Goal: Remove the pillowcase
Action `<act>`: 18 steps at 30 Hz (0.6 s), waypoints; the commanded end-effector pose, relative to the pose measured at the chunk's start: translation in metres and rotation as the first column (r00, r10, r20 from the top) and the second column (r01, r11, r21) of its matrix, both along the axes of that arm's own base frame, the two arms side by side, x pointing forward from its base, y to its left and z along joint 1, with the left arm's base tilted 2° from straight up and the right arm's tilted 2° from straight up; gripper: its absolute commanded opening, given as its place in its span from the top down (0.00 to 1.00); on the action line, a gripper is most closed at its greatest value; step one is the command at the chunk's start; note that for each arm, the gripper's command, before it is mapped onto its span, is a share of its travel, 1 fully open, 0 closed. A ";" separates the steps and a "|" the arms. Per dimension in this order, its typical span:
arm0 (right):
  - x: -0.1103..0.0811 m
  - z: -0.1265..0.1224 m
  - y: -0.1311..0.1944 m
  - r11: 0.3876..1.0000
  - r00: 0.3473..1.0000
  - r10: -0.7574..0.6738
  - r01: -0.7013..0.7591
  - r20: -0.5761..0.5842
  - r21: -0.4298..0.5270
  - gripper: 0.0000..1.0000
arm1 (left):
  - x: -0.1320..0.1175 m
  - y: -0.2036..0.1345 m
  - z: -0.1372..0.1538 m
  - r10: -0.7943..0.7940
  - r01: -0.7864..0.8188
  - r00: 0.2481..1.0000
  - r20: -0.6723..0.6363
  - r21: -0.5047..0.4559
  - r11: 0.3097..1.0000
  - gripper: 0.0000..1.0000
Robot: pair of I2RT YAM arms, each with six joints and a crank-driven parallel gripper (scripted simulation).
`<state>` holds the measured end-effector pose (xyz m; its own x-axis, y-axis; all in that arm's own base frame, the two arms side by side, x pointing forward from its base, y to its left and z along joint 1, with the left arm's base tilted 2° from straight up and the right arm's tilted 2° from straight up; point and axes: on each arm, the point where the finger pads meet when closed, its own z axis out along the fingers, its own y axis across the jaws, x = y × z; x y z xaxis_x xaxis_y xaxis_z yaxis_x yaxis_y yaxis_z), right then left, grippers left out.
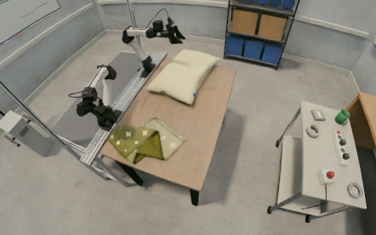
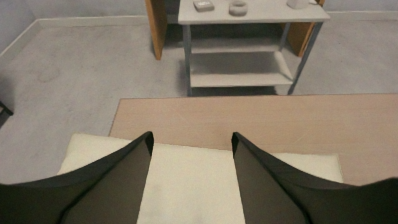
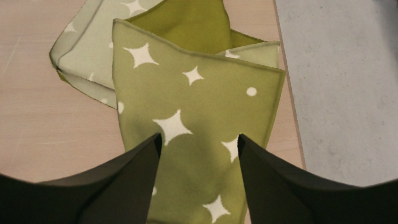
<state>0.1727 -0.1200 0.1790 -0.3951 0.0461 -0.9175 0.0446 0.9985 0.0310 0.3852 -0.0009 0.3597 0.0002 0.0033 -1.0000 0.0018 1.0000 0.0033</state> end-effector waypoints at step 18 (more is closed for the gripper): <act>-0.001 0.037 -0.005 1.000 1.000 0.001 -0.001 0.009 -0.025 0.37 | -0.004 0.000 0.016 -0.002 0.002 0.999 0.032 -0.011 1.000 0.37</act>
